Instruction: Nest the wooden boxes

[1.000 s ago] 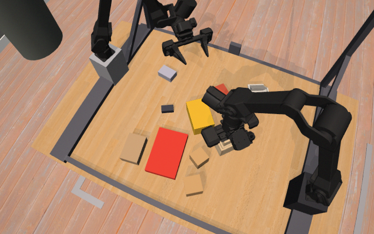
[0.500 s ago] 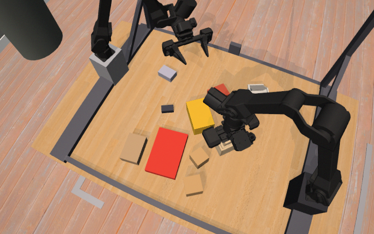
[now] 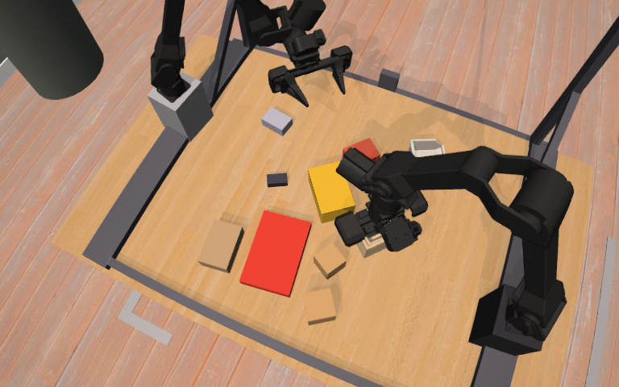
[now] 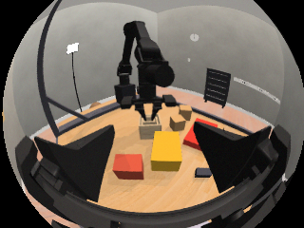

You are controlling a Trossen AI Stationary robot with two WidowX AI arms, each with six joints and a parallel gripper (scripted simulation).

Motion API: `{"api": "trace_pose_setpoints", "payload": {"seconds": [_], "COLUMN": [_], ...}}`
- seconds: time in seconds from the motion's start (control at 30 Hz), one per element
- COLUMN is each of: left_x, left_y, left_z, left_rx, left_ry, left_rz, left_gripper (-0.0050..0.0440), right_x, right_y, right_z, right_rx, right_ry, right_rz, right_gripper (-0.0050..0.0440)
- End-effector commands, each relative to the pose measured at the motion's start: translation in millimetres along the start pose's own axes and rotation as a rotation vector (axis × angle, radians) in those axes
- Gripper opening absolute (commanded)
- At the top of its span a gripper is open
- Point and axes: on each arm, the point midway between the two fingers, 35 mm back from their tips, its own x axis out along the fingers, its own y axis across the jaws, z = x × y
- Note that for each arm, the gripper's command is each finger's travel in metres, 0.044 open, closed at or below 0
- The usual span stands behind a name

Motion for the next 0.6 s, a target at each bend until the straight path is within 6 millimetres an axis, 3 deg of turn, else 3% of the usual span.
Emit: {"api": "trace_pose_setpoints", "payload": {"seconds": [0.0,0.57], "left_x": [3.7,16.2], "left_y": [-0.5,-0.7], "left_z": [0.7,0.5], "left_rx": [-0.003,0.0], "left_ry": [-0.002,-0.001], "left_rz": [0.001,0.001], "left_gripper": [0.017,0.017], "right_x": [-0.8,-0.8], "right_y": [0.0,0.0], "right_z": [3.4,3.4], "right_rx": [0.008,0.008], "right_ry": [-0.004,-0.004], "right_rz": [0.0,0.0], "right_gripper": [0.04,0.04]}}
